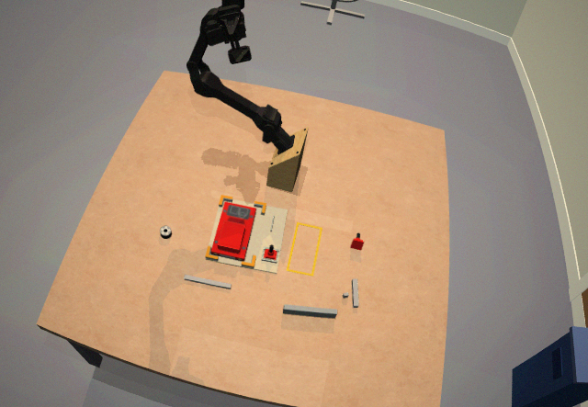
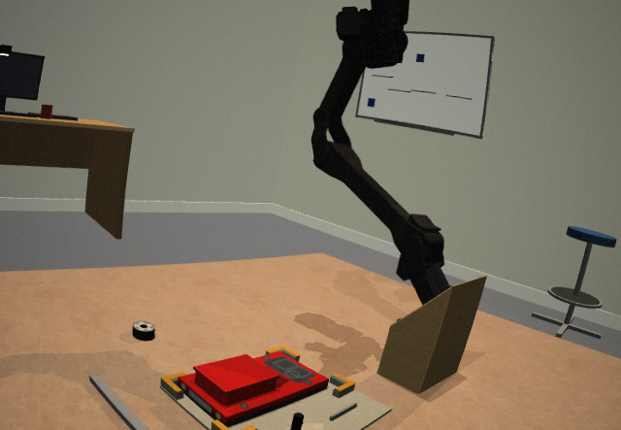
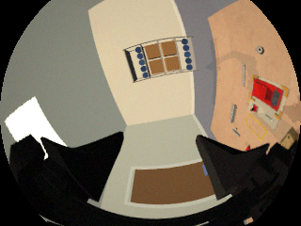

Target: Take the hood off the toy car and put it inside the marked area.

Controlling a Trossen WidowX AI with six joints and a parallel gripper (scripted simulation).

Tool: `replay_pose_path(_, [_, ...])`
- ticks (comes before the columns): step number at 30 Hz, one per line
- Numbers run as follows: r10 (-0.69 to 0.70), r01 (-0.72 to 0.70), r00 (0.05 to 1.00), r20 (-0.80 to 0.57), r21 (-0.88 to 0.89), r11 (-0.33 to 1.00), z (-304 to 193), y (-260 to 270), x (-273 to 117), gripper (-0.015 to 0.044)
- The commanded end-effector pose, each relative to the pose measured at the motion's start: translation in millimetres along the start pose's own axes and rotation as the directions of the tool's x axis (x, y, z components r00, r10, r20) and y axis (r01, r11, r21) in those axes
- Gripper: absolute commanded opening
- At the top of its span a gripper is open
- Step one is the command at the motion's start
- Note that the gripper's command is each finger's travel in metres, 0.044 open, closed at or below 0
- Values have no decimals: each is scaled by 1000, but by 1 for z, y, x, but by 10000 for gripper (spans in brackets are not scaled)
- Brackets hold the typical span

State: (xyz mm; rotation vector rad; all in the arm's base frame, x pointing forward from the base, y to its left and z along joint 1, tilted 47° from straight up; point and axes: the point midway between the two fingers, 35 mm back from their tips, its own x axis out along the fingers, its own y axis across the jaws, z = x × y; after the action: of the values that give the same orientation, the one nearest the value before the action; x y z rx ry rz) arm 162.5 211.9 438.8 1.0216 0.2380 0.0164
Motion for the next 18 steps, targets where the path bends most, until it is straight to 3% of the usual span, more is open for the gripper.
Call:
replay_pose_path(1, [-103, 112, 993, 55, -191, 975, -13, -19, 34, 440])
replay_pose_path(6, [-252, 295, 955, 157, -413, 861, -17, -52, 86, 440])
replay_pose_path(9, [-330, 371, 928, 171, -415, 831, -21, -74, 112, 440])
replay_pose_path(18, [-580, 606, 757, 301, -654, 452, 6, -162, 184, 440])
